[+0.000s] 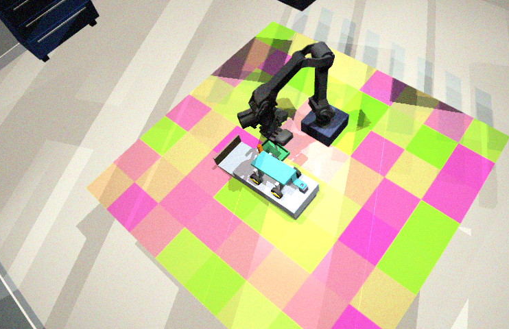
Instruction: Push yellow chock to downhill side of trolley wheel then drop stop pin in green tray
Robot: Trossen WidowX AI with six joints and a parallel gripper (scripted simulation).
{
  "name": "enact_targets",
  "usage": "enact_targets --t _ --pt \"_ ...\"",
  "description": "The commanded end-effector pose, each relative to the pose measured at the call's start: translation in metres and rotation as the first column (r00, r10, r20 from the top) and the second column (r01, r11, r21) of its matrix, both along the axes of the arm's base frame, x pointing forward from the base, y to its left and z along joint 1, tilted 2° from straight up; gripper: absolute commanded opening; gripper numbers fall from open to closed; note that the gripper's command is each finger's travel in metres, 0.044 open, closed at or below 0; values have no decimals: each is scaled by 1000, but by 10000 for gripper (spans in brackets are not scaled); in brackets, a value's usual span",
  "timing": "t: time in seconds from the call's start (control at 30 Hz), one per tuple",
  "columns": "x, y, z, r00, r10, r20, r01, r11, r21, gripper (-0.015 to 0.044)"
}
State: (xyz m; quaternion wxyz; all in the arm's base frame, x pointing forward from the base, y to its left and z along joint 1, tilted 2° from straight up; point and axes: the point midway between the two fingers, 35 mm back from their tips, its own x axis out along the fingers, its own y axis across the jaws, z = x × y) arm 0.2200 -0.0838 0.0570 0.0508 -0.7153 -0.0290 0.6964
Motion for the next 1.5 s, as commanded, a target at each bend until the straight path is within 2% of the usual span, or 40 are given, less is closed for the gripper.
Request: enact_targets --t 0.0,0.37,0.6,0.63,1.47 --pt "0 6 -13 1000 1 -2 -1 1000 15 0" --pt "-1 18 -35 1000 1 -2 -1 1000 16 0" --pt "-1 14 -35 1000 1 -2 -1 1000 16 184" --pt "-1 14 -35 1000 1 -2 -1 1000 16 190" --pt "-3 -3 -42 1000 1 -3 -1 1000 15 190"
